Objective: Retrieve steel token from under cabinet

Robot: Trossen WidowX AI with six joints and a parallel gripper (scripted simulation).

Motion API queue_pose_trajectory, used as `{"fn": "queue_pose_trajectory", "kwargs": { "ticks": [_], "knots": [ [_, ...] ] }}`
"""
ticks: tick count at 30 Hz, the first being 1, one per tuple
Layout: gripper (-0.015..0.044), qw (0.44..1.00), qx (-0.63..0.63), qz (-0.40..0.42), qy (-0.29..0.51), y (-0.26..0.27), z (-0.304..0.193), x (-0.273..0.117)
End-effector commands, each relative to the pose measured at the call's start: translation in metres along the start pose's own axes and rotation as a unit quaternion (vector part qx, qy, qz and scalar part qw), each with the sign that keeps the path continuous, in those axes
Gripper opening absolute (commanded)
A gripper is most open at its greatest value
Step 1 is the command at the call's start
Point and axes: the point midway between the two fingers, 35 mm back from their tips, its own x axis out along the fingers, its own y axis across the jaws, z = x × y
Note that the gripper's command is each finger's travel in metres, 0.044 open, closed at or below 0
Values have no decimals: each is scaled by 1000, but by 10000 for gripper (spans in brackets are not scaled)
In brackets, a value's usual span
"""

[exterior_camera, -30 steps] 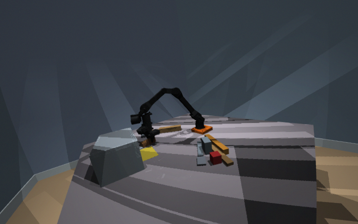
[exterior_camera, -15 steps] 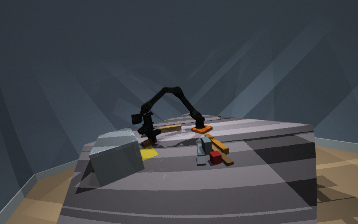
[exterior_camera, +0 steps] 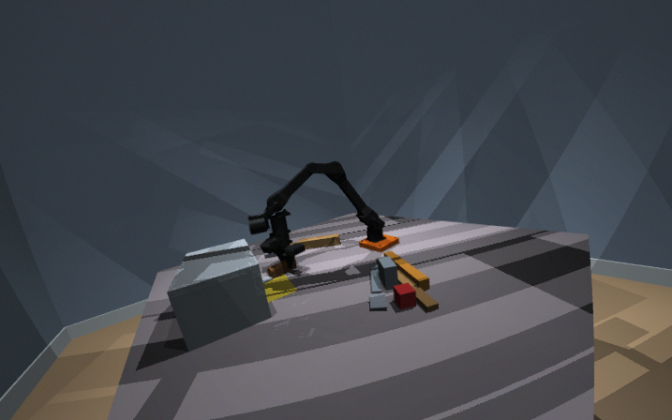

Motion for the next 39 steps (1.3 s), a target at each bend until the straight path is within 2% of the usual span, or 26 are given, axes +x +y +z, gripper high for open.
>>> {"fn": "queue_pose_trajectory", "kwargs": {
  "ticks": [1, 39],
  "knots": [
    [0, 1000, -4, 5, -1, 8, 1, 1],
    [0, 1000, -4, 6, -1, 43, 1, 1]
  ]
}}
